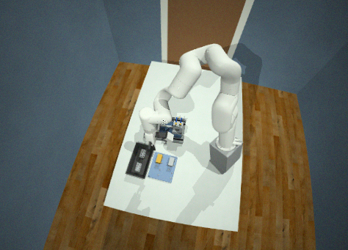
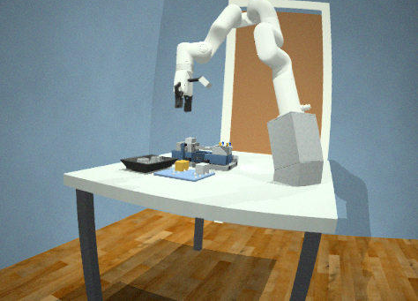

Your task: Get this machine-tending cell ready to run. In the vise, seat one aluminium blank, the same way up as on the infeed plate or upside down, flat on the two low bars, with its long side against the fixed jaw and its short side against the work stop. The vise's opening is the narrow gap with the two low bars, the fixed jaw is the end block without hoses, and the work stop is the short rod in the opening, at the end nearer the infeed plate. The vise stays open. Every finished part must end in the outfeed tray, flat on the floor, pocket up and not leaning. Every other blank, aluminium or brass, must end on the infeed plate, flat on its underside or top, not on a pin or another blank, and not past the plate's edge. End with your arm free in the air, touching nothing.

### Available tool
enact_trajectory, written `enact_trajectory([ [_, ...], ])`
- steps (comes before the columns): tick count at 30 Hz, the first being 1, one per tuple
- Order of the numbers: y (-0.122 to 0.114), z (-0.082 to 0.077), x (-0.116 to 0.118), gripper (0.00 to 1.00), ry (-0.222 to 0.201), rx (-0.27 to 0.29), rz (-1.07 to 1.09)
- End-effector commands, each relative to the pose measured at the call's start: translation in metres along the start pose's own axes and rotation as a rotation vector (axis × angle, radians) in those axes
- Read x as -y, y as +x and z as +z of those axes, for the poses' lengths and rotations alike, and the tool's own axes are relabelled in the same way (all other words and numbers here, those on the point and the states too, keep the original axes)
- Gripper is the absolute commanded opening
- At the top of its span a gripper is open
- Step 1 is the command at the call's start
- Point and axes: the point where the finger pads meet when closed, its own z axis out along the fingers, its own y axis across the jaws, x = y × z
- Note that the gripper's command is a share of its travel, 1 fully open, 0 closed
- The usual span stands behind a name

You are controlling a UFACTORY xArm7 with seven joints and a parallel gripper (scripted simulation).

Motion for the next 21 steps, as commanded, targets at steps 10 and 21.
enact_trajectory([
  [10, 0.005, 0.016, -0.020, 1.00, 0.054, 0.033, -0.003],
  [21, 0.005, 0.016, -0.020, 1.00, 0.054, 0.033, -0.003],
])
